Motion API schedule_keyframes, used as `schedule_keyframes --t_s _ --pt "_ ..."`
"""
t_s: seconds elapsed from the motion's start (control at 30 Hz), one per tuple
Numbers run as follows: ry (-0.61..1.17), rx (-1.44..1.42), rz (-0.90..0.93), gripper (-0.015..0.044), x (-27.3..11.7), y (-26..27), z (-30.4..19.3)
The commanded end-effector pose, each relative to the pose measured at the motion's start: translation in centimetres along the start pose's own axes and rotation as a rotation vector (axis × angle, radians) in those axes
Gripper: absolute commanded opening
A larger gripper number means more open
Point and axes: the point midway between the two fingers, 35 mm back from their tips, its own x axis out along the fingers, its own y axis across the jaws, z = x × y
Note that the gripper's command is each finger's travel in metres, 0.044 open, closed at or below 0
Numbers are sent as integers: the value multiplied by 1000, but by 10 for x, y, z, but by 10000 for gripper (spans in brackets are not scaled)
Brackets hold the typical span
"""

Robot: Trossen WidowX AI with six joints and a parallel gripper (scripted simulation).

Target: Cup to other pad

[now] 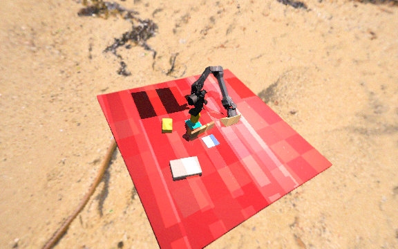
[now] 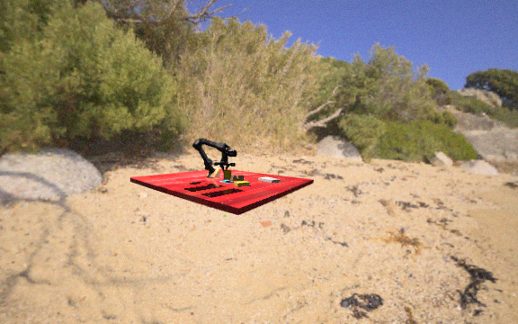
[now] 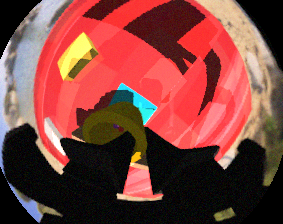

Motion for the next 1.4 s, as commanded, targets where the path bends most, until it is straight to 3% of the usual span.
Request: schedule_keyframes --t_s 0.0,1.03,1.23,1.37 --pt "-4 -2 0 0 5 0 1" --pt "-2 1 -1 0 25 -2 1" --pt "-2 1 -1 146 25 -2 1" --pt "-2 1 -1 146 25 -2 1"
